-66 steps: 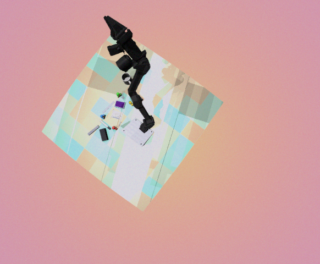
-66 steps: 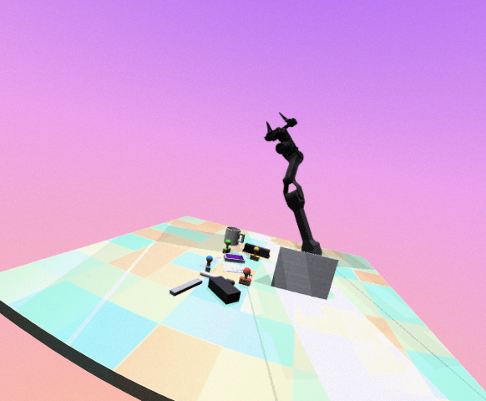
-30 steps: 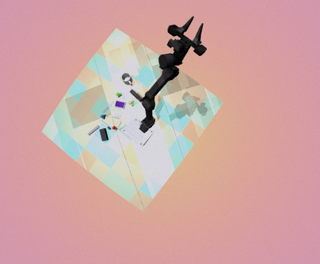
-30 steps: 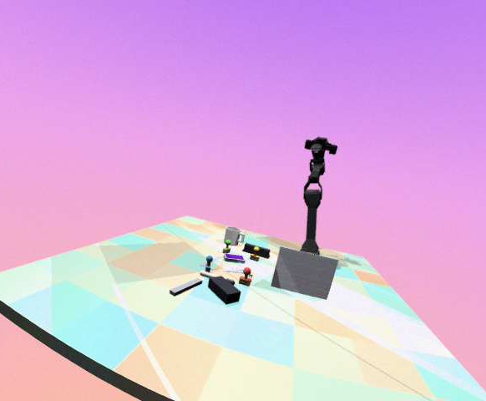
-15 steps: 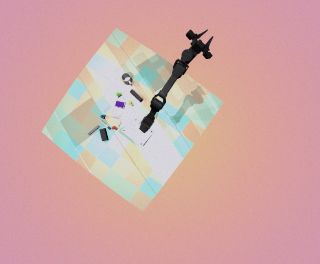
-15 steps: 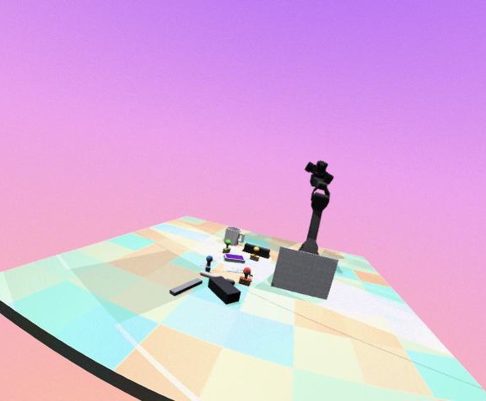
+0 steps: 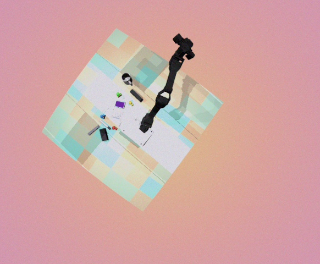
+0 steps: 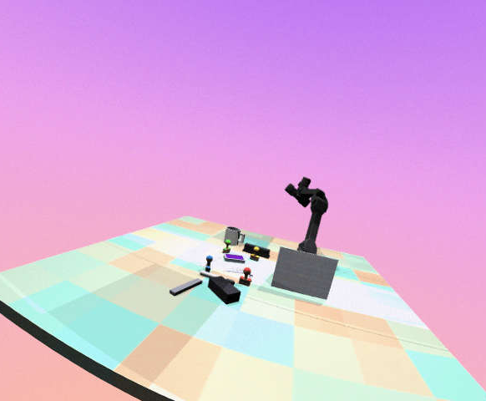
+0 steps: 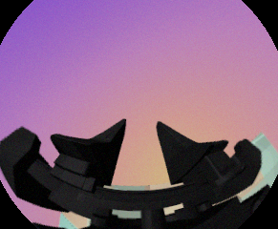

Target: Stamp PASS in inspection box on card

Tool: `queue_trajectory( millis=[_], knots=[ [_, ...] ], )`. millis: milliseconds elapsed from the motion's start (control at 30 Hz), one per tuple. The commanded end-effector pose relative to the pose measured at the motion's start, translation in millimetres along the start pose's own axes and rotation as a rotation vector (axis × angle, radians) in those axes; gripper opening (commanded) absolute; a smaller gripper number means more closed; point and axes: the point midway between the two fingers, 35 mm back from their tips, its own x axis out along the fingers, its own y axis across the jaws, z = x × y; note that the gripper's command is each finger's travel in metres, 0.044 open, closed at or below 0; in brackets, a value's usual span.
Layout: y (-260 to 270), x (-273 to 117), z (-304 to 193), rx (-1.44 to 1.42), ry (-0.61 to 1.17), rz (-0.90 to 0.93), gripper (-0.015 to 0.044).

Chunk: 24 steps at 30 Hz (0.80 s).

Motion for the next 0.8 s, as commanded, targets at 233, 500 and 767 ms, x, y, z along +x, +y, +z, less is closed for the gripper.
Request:
queue_trajectory(
  millis=[233, 500, 767],
  knots=[
    [60.6, -14.8, -183.2, -0.055, 0.516, 0.063, 0.0214],
    [116.0, -82.2, -289.6, -0.182, 0.852, 0.162, 0.0214],
    [164.6, -185.7, -365.8, -0.354, 1.140, 0.286, 0.0214]
  ],
)
